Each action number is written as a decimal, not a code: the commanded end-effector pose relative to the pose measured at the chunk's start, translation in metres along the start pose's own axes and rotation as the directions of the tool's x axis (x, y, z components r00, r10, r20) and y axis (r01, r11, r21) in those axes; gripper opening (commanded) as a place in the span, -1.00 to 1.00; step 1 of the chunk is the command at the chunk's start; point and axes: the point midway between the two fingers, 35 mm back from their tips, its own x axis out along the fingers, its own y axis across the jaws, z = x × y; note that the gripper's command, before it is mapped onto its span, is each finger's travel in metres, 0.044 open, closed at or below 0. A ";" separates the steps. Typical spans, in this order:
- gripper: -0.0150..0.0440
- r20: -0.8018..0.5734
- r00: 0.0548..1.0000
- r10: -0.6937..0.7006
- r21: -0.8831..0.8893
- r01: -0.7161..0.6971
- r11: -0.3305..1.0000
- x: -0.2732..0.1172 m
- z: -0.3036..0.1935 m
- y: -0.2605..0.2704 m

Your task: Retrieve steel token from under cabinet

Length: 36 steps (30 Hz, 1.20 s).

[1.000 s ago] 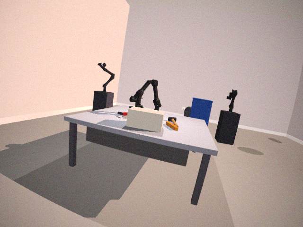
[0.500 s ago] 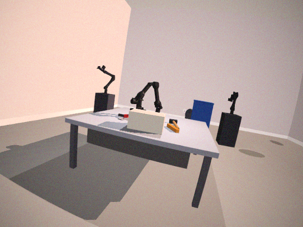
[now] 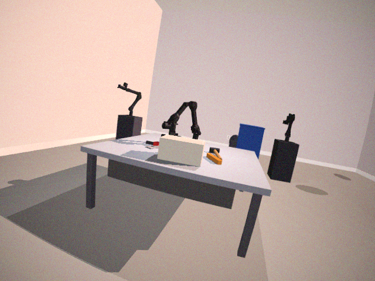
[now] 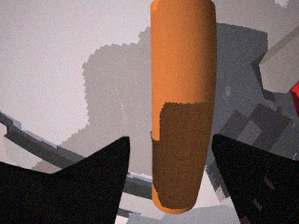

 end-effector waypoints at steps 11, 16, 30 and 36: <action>0.31 0.002 1.000 -0.004 0.002 0.004 1.000 0.001 0.000 -0.001; 0.20 0.002 1.000 -0.004 0.002 0.004 1.000 0.001 0.000 -0.001; -0.12 0.002 1.000 -0.004 0.002 0.004 1.000 0.001 0.000 -0.001; -0.49 0.002 1.000 -0.004 0.002 0.004 1.000 0.001 0.000 -0.001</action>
